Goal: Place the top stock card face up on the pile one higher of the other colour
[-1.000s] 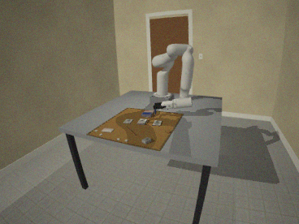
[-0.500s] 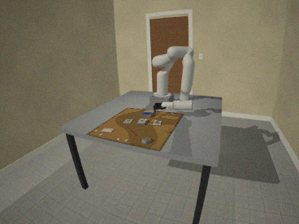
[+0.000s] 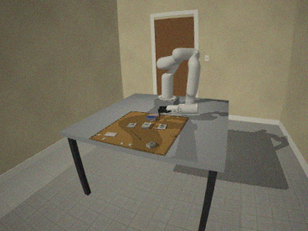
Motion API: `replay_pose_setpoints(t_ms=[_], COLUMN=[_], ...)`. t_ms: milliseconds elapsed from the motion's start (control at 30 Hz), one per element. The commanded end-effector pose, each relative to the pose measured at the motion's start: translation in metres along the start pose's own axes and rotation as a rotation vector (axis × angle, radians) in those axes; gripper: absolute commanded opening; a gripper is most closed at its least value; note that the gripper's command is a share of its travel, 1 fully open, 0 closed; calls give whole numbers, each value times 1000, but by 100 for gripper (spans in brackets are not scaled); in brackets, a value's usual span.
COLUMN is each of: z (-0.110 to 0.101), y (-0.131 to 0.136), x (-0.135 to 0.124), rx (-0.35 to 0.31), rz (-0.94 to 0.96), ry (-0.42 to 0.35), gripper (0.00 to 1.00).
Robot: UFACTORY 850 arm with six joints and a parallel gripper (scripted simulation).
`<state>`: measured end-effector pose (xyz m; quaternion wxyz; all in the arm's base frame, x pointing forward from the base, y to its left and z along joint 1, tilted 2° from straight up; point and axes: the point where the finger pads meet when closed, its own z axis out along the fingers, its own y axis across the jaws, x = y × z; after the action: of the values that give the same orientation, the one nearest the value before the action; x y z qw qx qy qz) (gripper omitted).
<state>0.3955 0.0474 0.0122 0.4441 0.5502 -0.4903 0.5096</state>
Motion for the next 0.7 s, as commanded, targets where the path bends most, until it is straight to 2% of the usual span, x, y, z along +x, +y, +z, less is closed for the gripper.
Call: replay_pose_setpoints(t_ms=[0,67,100,667], z=[0,0,0,0], y=[0,0,0,0], x=[0,0,0,0], rx=[0,0,0,0], rz=[1,1,1,1], ry=[0,0,0,0], gripper=[63,63,72,72])
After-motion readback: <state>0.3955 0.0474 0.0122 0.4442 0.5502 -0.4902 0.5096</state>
